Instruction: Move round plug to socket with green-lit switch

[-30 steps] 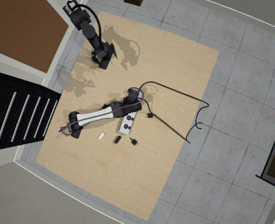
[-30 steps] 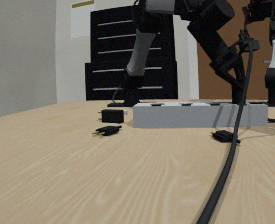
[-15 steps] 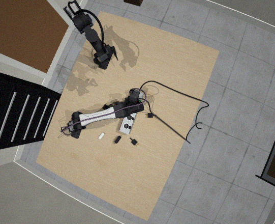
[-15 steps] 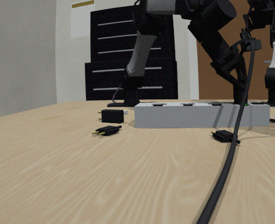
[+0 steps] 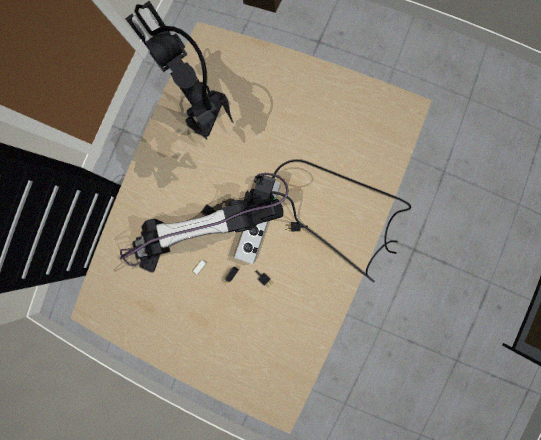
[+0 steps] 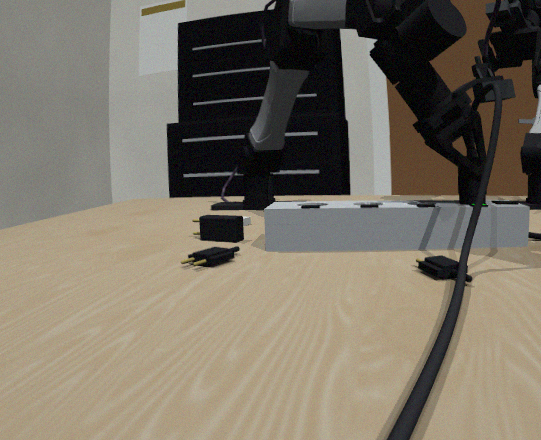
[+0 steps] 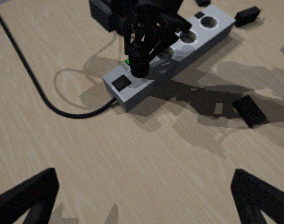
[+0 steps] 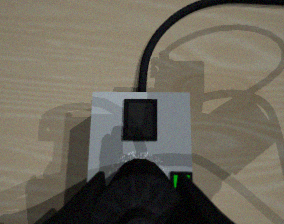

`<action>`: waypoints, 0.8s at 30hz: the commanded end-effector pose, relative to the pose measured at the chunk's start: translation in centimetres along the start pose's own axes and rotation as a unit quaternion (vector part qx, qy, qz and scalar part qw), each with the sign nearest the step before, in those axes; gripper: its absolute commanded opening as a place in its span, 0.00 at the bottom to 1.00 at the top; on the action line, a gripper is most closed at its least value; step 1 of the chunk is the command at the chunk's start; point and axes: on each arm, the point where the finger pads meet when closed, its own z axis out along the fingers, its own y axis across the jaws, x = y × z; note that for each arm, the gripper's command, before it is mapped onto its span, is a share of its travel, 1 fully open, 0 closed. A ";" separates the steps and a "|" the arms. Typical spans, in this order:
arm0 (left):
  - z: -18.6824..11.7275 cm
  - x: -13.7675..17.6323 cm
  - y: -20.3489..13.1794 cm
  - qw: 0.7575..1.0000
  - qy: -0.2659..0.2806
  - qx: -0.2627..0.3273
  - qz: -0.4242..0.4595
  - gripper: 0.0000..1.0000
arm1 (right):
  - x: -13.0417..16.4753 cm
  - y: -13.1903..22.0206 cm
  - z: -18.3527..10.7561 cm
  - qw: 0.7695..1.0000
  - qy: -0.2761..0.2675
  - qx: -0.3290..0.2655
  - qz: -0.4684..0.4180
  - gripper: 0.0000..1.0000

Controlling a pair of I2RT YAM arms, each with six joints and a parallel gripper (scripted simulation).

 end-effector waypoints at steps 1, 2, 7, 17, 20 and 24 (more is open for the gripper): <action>0.1 -0.6 -0.3 1.000 -0.017 0.007 0.011 1.00 | 5.4 0.7 3.1 0.995 0.085 -0.042 0.038 0.33; 0.2 -0.5 -0.3 1.000 -0.018 0.006 0.011 1.00 | 5.3 0.8 3.2 0.995 0.086 -0.038 0.036 0.33; 0.6 -0.1 -0.3 1.000 -0.020 0.006 0.011 1.00 | 5.7 1.7 3.9 0.996 0.087 0.002 0.016 0.33; 1.1 0.3 -0.4 1.000 -0.023 0.007 0.012 1.00 | 6.6 1.9 4.4 0.995 0.088 -0.025 0.035 0.33; 1.4 0.5 -0.4 1.000 -0.025 0.007 0.012 1.00 | 6.3 1.1 4.1 0.994 0.089 -0.052 0.045 0.33; 1.6 0.6 -0.3 1.000 -0.028 0.004 0.007 1.00 | 5.7 0.9 3.4 0.995 0.089 -0.035 0.036 0.33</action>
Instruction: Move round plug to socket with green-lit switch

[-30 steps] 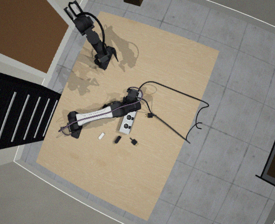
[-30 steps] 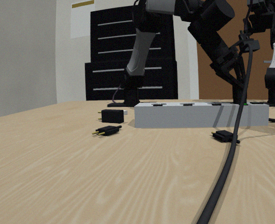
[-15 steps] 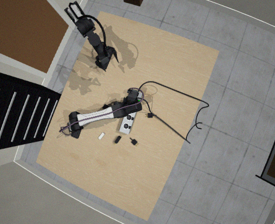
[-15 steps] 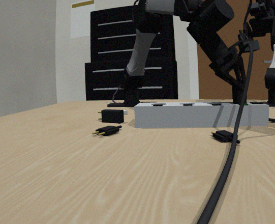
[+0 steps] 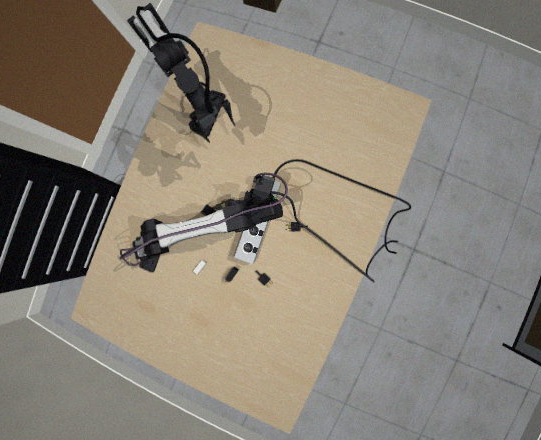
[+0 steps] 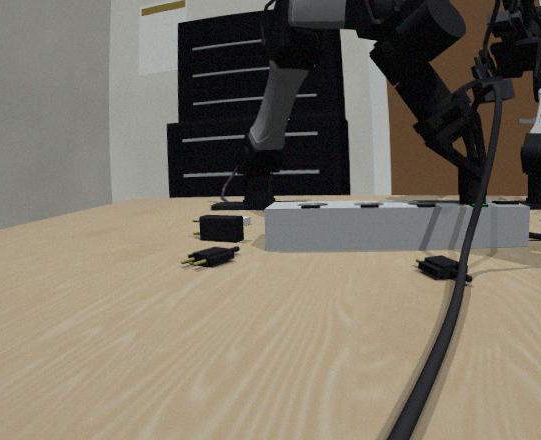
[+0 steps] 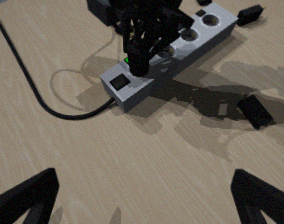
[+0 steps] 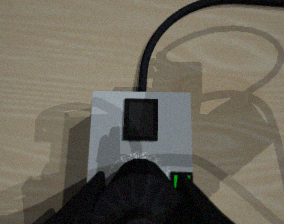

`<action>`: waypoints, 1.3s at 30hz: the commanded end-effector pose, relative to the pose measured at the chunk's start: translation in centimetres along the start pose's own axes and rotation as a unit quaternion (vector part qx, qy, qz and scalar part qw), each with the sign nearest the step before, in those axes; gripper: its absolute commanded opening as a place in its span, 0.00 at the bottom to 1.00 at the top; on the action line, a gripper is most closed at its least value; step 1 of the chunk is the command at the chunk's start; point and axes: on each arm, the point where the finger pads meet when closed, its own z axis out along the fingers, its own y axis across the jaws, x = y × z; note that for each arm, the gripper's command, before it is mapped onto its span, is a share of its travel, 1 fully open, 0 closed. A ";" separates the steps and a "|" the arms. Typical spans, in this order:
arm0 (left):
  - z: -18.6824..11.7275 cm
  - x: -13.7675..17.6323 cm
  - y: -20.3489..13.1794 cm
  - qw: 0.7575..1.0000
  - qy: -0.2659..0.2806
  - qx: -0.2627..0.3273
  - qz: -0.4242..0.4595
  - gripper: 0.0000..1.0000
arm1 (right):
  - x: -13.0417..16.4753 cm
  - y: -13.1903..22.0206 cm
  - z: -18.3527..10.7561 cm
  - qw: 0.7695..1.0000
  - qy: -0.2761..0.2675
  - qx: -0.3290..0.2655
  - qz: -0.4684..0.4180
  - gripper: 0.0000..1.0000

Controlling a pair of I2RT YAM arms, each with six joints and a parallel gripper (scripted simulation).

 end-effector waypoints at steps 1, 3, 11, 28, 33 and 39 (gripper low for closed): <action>0.1 -0.6 -0.2 1.000 -0.017 0.004 0.006 1.00 | 5.8 1.3 3.5 0.994 0.092 -0.036 0.037 0.33; 0.2 -0.5 -0.2 1.000 -0.019 0.003 0.006 1.00 | 6.0 1.9 3.8 0.995 0.094 -0.021 0.028 0.33; 0.6 -0.2 -0.2 1.000 -0.021 0.002 0.006 1.00 | 5.8 2.6 3.9 0.997 0.078 0.011 0.016 0.33; 1.3 0.4 -0.1 1.000 -0.028 -0.001 0.002 1.00 | 6.1 1.9 4.0 0.995 0.092 -0.007 0.022 0.33; 1.6 0.7 -0.2 1.000 -0.030 0.000 0.003 1.00 | 6.0 2.7 4.0 0.997 0.079 0.009 0.018 0.33; 1.9 1.0 -0.3 0.999 -0.033 0.002 0.006 1.00 | 6.4 1.6 4.2 0.994 0.088 -0.041 0.041 0.33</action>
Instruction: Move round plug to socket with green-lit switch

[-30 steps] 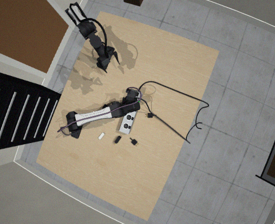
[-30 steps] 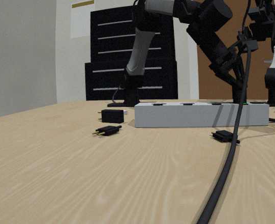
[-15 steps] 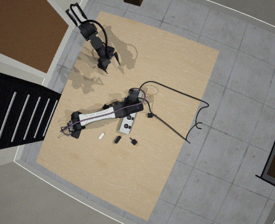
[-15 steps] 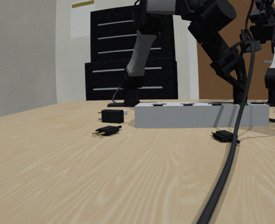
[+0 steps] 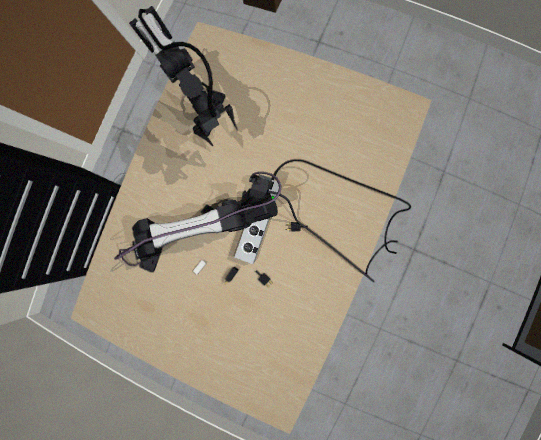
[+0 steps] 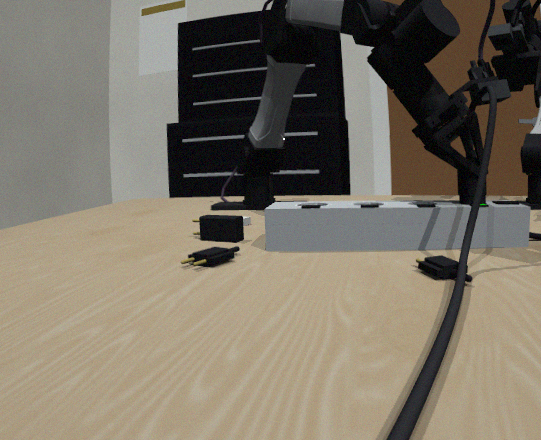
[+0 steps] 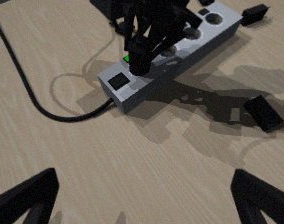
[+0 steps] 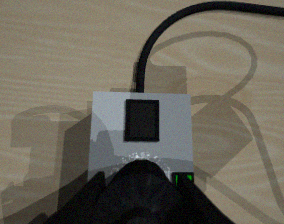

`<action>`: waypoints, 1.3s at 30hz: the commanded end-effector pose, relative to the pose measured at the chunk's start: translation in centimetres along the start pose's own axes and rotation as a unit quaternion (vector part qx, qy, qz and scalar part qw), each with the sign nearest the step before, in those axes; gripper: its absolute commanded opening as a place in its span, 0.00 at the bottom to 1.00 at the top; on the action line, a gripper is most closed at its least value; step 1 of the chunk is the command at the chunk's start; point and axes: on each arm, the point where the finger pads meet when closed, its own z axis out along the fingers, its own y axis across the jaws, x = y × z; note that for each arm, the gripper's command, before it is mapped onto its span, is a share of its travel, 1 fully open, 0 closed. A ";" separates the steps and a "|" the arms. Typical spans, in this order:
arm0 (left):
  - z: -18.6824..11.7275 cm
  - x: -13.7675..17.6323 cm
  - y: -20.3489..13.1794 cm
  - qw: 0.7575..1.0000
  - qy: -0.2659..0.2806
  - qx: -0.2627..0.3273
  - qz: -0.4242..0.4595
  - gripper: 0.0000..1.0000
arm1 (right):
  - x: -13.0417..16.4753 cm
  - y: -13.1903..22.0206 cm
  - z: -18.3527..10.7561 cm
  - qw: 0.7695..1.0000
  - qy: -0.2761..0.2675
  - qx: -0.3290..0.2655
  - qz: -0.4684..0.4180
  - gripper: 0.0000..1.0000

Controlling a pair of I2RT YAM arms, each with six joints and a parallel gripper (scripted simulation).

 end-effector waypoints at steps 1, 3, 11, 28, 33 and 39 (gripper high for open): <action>0.1 -0.5 -0.3 1.000 -0.016 0.004 0.005 1.00 | 6.4 1.5 3.9 0.990 0.099 -0.082 0.059 0.33; 0.2 -0.5 -0.3 1.000 -0.016 0.004 0.005 1.00 | 6.4 1.3 3.9 0.989 0.100 -0.091 0.063 0.33; 0.4 -0.4 -0.1 1.000 -0.022 0.000 0.001 1.00 | 6.0 2.0 3.7 0.993 0.101 -0.040 0.035 0.33; 0.2 -0.6 -0.1 1.000 -0.024 0.001 0.003 1.00 | 6.3 1.0 3.7 0.990 0.104 -0.080 0.054 0.33; 0.2 -0.6 -0.1 1.000 -0.024 0.001 0.003 1.00 | 6.1 2.0 3.8 0.994 0.101 -0.040 0.033 0.33; 0.2 -0.6 -0.1 1.000 -0.024 0.001 0.003 1.00 | 5.6 2.7 3.3 0.996 0.083 -0.014 0.024 0.33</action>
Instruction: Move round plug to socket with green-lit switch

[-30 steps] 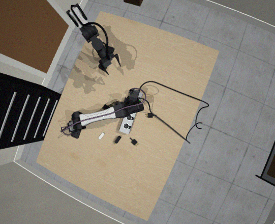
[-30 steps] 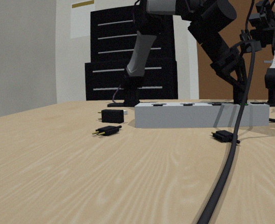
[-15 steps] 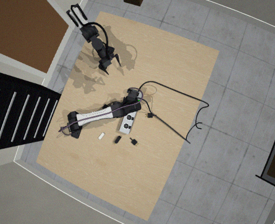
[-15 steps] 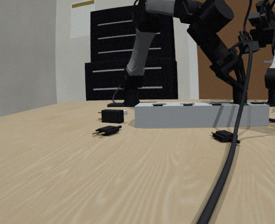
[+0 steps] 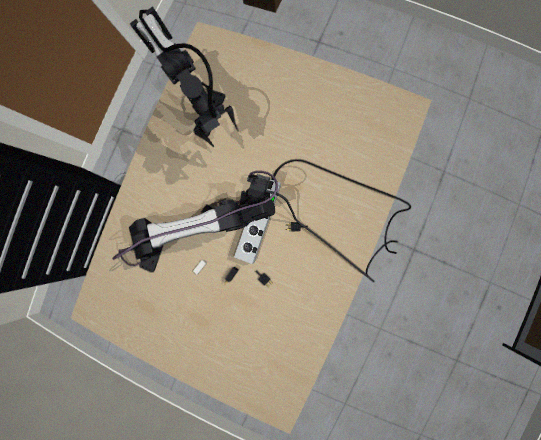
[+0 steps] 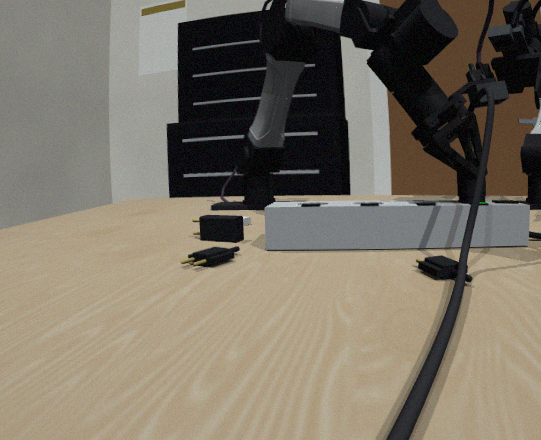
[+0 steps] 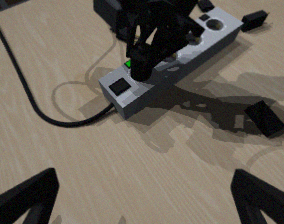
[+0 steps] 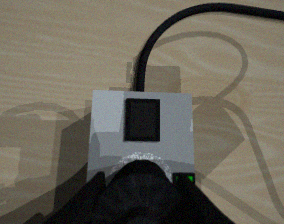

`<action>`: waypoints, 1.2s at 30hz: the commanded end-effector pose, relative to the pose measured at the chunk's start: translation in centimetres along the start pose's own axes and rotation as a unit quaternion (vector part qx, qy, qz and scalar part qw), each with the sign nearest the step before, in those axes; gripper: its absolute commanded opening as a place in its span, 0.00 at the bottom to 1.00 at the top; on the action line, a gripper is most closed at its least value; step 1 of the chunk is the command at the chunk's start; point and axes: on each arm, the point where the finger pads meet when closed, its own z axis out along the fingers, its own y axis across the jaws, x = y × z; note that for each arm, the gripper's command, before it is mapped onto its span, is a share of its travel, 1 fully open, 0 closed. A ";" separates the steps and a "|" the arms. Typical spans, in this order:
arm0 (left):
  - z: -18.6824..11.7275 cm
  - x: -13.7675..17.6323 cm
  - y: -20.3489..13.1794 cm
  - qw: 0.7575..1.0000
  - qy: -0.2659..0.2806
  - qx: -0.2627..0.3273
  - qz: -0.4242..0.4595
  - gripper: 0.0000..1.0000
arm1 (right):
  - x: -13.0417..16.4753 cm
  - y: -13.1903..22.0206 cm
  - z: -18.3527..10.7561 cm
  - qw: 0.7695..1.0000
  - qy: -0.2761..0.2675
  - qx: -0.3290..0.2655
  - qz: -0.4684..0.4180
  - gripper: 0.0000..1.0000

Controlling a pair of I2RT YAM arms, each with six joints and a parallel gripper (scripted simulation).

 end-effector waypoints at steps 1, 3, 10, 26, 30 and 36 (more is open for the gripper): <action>-0.2 -0.5 -0.2 1.000 -0.009 0.003 0.002 1.00 | 5.8 2.7 3.5 0.995 0.088 -0.036 0.042 0.33; -0.2 -0.5 -0.2 1.000 -0.009 0.003 0.002 1.00 | 6.6 2.9 4.2 0.992 0.098 -0.057 0.052 0.33; -0.2 -0.5 -0.2 1.000 -0.009 0.003 0.002 1.00 | 6.6 1.0 3.9 0.987 0.106 -0.101 0.072 0.33; -0.2 -0.5 -0.2 1.000 -0.009 0.003 0.002 1.00 | 6.7 2.7 4.3 0.991 0.099 -0.065 0.056 0.33; -0.2 -0.5 -0.2 1.000 -0.009 0.003 0.002 1.00 | 6.5 1.5 4.0 0.988 0.100 -0.097 0.072 0.33; -0.2 -0.5 -0.2 1.000 -0.009 0.003 0.002 1.00 | 5.8 1.0 3.3 0.990 0.100 -0.084 0.061 0.33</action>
